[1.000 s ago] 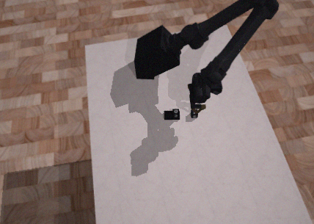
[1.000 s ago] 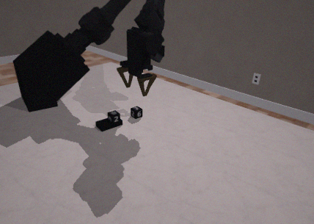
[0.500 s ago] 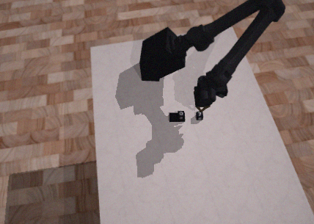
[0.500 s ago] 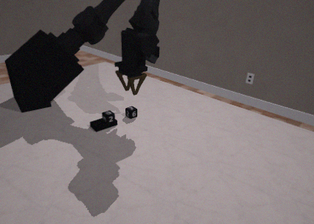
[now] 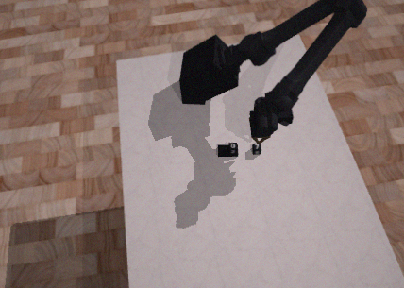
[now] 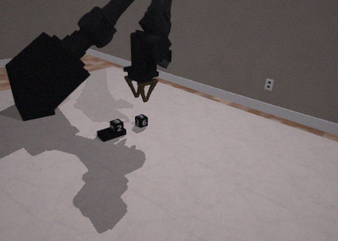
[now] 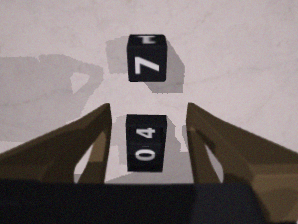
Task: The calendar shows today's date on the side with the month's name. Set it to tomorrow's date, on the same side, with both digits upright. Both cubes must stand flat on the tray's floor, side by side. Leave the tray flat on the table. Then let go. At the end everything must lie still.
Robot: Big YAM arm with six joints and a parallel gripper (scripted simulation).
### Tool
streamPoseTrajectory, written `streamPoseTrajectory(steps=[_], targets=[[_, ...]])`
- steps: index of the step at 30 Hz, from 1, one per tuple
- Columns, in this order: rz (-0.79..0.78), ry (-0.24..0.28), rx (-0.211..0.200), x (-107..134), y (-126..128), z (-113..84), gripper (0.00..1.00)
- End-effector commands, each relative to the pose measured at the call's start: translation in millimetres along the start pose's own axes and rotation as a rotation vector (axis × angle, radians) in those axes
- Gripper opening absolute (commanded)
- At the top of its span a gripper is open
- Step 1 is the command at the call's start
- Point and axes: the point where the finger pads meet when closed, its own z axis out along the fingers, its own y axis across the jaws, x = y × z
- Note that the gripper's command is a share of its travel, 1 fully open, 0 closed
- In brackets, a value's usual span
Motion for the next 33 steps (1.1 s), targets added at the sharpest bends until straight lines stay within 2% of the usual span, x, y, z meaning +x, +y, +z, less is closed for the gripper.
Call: streamPoseTrajectory(steps=[1, 16, 33], targets=[[-0.002, -0.005, -0.007, -5.7, -2.4, 2.0, 0.47], [-0.007, -0.005, -0.003, -4.1, -2.4, 4.0, 0.47], [0.005, -0.002, -0.012, -0.7, 2.6, 19.4, 0.47]])
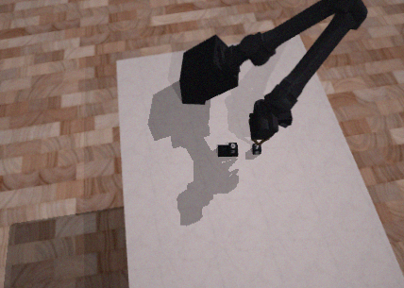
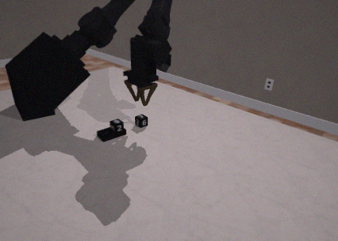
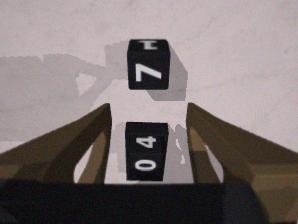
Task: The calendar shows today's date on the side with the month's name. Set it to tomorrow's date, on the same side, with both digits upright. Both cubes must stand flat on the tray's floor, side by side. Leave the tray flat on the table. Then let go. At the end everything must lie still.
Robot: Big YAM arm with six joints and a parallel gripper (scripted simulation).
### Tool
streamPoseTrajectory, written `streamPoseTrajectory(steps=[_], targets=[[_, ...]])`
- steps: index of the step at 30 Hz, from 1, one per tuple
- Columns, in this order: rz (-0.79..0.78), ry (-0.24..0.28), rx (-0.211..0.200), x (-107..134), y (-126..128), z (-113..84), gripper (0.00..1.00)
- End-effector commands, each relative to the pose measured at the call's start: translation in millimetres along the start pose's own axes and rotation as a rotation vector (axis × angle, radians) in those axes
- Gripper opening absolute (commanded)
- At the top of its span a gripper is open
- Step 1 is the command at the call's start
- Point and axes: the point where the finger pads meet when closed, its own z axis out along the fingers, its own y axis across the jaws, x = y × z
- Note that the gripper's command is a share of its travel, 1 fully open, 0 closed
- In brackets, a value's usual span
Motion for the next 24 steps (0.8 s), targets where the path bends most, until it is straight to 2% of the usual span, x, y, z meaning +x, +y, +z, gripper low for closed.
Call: streamPoseTrajectory(steps=[1, 4, 14, 18, 24], targets=[[0.001, -0.001, -0.002, -3.8, -6.4, 5.4, 0.47], [0.014, 0.000, -0.012, -0.9, 1.6, 12.0, 0.47], [0.014, 0.000, -0.012, -0.9, 2.1, 28.3, 0.47], [0.004, -0.002, -0.004, -3.6, -4.8, 29.9, 0.47], [0.012, 0.000, -0.010, -1.7, 0.6, 38.4, 0.47]])
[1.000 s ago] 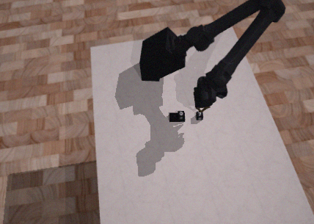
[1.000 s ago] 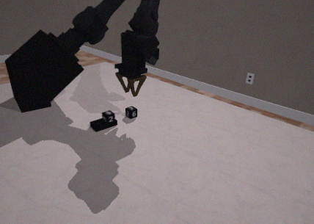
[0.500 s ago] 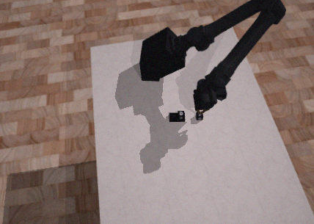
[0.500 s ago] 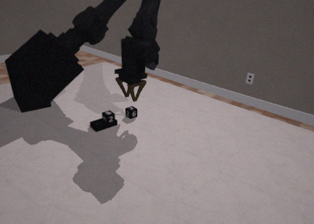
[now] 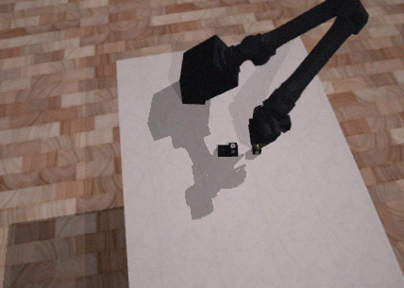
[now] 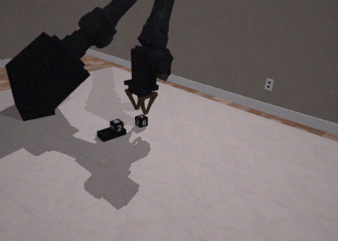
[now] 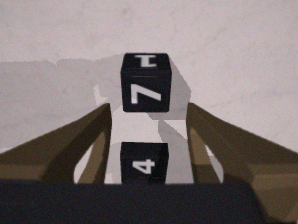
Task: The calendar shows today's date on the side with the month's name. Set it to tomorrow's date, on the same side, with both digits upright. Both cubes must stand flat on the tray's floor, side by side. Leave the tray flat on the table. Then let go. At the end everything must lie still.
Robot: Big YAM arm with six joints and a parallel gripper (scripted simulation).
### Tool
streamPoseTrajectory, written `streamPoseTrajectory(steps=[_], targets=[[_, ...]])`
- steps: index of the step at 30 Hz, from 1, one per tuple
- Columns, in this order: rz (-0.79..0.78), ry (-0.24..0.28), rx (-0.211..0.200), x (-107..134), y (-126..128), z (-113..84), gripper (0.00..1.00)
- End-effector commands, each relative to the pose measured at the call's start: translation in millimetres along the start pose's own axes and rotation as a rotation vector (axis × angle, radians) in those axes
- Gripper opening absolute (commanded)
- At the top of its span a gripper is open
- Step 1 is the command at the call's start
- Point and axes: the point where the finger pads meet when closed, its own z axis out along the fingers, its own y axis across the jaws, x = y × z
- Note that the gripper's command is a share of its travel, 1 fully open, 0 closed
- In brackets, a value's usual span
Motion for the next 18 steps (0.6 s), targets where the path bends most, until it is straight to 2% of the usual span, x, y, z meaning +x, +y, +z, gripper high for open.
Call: streamPoseTrajectory(steps=[1, 18], targets=[[0.013, -0.001, -0.012, -1.9, 0.7, 8.7, 0.47], [0.017, -0.001, -0.015, -2.2, 2.2, 14.0, 0.47]])
